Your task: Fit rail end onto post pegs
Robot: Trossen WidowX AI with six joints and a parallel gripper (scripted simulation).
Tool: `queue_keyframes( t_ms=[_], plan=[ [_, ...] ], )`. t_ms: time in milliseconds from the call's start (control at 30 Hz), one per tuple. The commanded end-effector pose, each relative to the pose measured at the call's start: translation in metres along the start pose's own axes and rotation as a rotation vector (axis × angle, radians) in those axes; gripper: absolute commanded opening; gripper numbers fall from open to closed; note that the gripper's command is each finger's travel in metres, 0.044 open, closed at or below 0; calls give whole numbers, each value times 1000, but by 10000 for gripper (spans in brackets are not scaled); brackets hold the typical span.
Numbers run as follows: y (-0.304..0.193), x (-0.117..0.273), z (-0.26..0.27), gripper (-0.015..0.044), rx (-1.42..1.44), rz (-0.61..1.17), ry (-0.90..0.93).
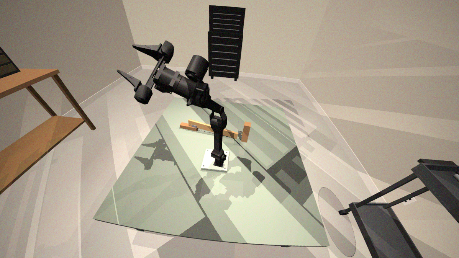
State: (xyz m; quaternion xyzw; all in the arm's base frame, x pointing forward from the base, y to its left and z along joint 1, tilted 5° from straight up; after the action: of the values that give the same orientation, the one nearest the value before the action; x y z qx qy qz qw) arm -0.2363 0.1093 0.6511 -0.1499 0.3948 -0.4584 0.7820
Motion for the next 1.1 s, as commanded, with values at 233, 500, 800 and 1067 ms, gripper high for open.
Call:
queue_keyframes(
  t_ms=[233, 500, 800, 1067],
  plan=[
    [54, -39, -12, 440, 455, -109, 10],
    [124, -72, -9, 440, 899, -237, -38],
    [225, -91, 4, 440, 1431, -450, -249],
    [328, -77, 37, 440, 1842, -637, -601]
  ],
)
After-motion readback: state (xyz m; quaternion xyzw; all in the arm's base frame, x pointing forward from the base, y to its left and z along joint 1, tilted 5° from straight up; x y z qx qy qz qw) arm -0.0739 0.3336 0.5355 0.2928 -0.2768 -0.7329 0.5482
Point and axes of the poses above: the point midway between the two fingers, 35 mm back from their tips, its own x axis back along the fingers, its own z axis across the jaws, y = z × x, the point moved 8 cm from there along x, back along the fingers, and after that the axes turned 2 degrees about x, right-handed, at the moved point
